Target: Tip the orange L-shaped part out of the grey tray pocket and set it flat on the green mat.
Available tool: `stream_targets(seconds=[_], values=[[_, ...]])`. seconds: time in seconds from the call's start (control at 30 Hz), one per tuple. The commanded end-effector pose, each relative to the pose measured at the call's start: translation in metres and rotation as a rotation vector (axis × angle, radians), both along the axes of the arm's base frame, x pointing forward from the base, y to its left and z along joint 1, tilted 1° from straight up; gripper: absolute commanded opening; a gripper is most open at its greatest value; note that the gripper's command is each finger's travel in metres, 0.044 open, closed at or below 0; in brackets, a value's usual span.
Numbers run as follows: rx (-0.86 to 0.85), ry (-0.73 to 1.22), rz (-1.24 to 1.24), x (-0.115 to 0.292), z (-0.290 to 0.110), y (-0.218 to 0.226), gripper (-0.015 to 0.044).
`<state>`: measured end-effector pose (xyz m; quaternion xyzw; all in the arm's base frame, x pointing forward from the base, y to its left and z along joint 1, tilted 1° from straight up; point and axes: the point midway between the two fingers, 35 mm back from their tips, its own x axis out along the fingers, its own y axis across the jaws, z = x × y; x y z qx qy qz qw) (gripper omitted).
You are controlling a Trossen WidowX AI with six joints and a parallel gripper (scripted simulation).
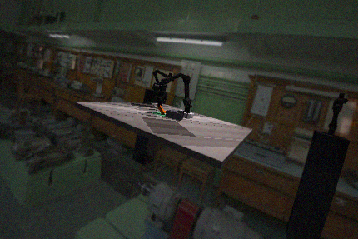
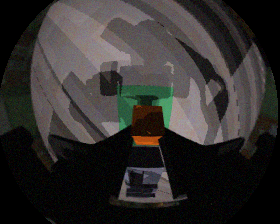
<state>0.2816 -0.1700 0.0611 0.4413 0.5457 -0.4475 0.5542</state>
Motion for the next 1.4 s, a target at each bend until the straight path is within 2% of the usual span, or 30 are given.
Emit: stream_targets(seconds=[0.0, 0.1, 0.43, 0.6, 0.7, 0.77, 1.37], values=[[-0.003, 0.001, 0.004, 0.0, -0.001, 0.0, 0.0], [0.0, 0.0, 0.0, 0.0, 0.0, 0.0, 0.0], [0.0, 0.0, 0.0, 0.0, 0.002, 0.0, 0.0262], [-0.001, 0.001, 0.002, 0.003, 0.042, -0.001, 0.0394], [-0.003, 0.001, 0.003, 0.001, 0.08, 0.0, 0.04], [-0.003, 0.001, 0.004, 0.0, 0.089, 0.001, 0.04], [-0.008, -0.012, 0.003, 0.002, 0.086, 0.0, 0.04]])
